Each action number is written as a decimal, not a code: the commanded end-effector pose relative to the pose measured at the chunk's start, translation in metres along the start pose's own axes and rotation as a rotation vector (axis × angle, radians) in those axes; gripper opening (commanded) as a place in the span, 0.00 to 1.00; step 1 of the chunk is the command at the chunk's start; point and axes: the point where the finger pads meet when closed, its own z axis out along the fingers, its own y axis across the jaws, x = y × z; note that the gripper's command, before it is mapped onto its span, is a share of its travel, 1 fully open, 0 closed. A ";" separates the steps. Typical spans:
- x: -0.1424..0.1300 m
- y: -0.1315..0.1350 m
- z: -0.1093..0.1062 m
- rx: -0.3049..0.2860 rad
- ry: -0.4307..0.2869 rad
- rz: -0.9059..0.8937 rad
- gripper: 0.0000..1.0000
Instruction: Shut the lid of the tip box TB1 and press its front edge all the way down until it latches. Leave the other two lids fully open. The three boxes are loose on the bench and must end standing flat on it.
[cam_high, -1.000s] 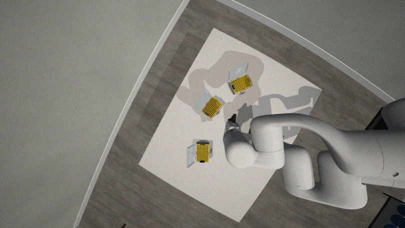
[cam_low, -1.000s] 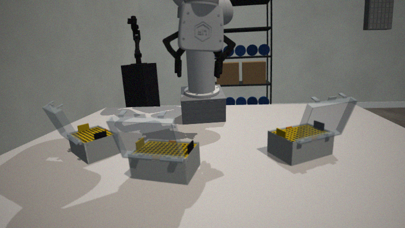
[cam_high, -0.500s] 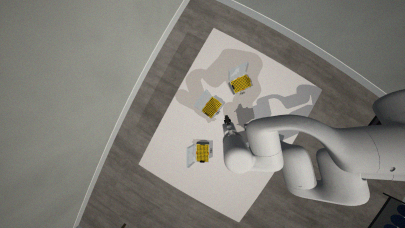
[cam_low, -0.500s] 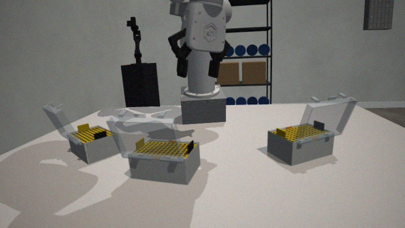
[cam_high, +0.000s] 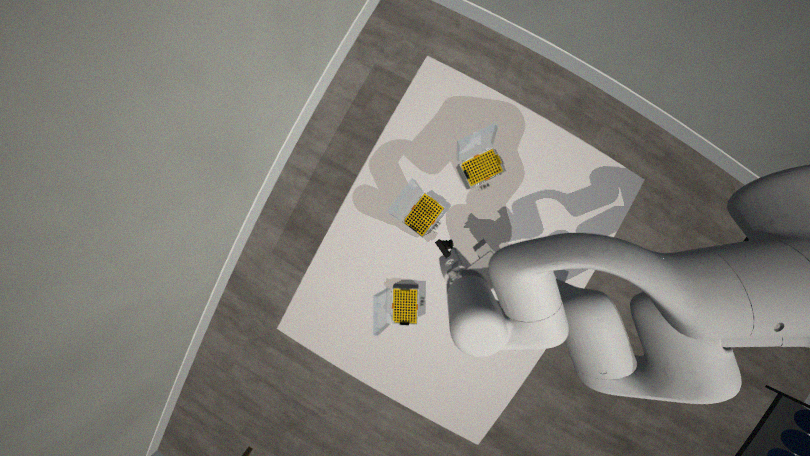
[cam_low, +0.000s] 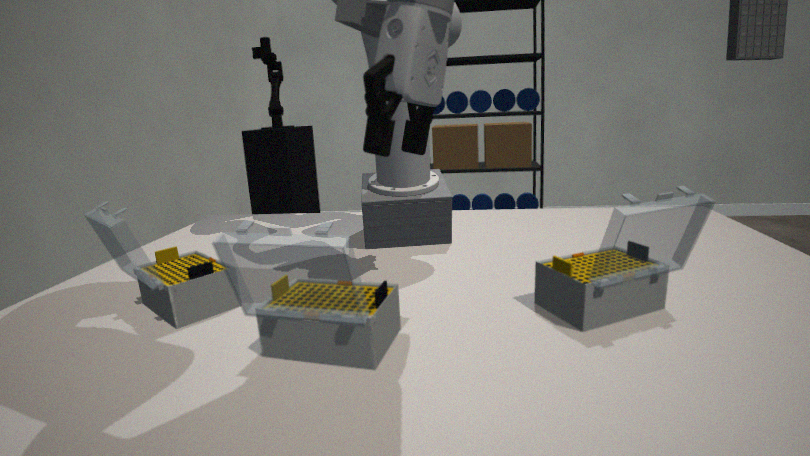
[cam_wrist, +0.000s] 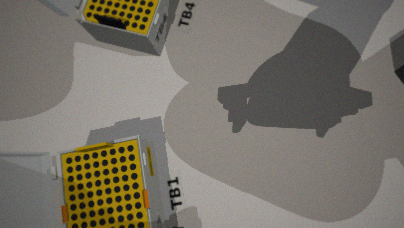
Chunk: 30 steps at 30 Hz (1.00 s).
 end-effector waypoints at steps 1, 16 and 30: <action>0.000 -0.001 -0.001 0.013 -0.005 -0.120 1.00; 0.000 -0.001 -0.001 0.076 0.010 -0.582 1.00; 0.000 -0.001 -0.001 0.118 0.020 -0.888 1.00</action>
